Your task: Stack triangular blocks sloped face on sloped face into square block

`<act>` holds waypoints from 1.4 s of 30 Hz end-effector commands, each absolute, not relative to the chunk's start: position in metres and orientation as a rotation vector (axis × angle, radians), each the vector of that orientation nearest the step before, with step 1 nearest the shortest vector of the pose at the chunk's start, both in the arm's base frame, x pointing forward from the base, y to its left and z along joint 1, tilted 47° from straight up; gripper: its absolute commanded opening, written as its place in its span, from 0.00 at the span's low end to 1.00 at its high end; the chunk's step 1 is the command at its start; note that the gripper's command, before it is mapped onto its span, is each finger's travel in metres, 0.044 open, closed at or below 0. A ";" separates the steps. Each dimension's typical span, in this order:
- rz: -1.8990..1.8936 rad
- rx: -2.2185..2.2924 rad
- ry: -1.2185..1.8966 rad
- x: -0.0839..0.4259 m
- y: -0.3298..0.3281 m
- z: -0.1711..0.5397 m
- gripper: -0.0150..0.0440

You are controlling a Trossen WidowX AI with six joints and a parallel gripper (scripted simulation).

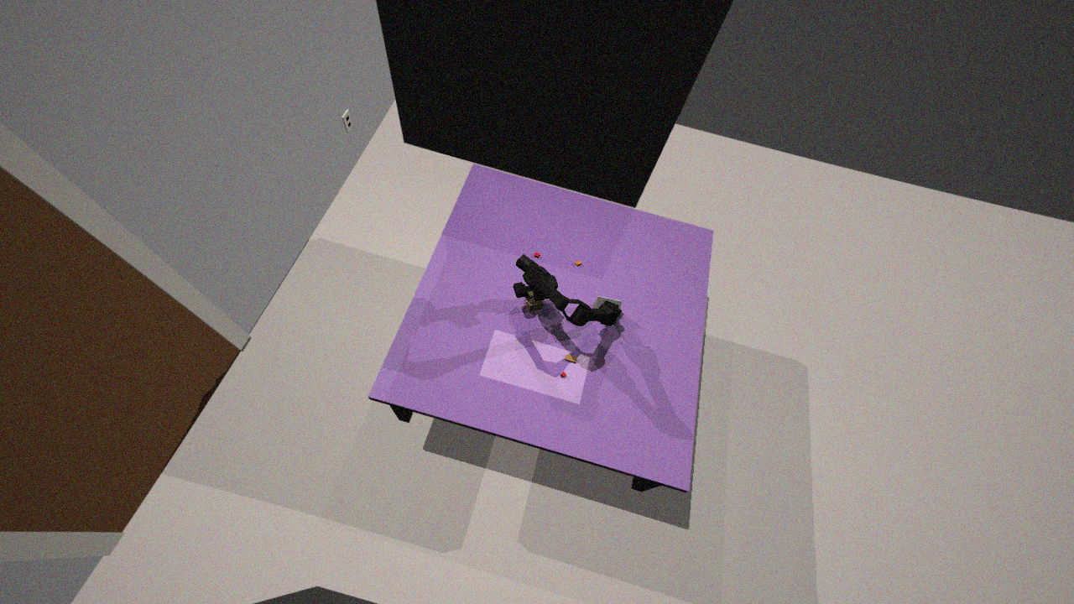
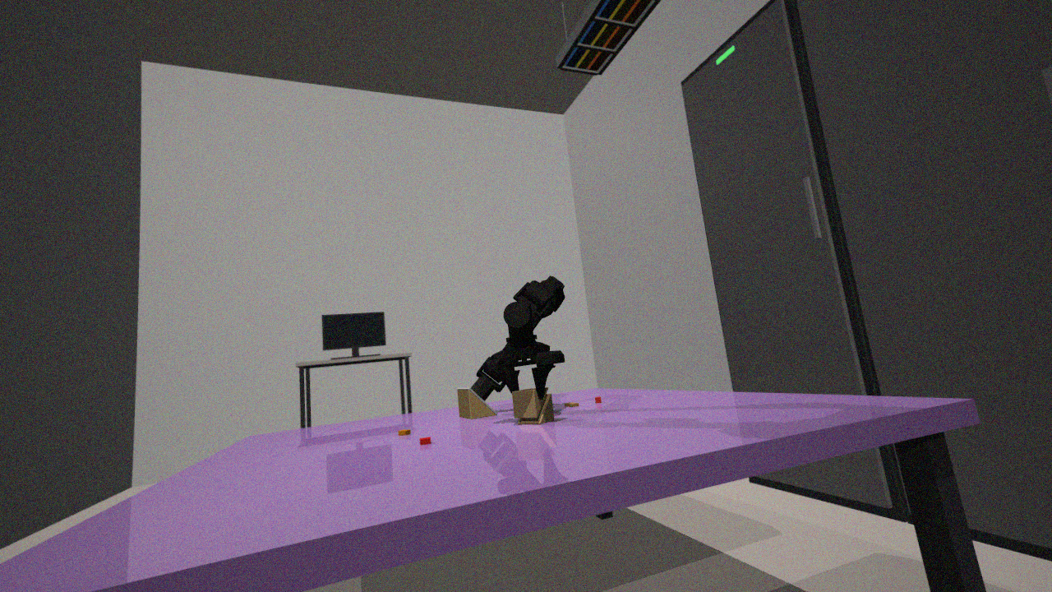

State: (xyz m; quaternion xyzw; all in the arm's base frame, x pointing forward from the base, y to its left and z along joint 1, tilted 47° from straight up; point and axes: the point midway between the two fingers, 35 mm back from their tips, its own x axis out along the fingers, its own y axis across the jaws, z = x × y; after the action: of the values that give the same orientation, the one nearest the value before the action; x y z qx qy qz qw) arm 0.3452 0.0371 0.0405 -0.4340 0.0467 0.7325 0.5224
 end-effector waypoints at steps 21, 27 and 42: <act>1.747 -1.037 0.107 0.340 0.050 0.038 0.25; 1.747 -1.037 0.107 0.340 0.050 0.038 0.25; 1.748 -1.036 0.107 0.340 0.051 0.038 0.25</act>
State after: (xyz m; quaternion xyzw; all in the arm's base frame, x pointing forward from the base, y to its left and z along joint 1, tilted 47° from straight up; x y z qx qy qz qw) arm 0.3391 0.0503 0.0356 -0.4325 0.0464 0.7328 0.5232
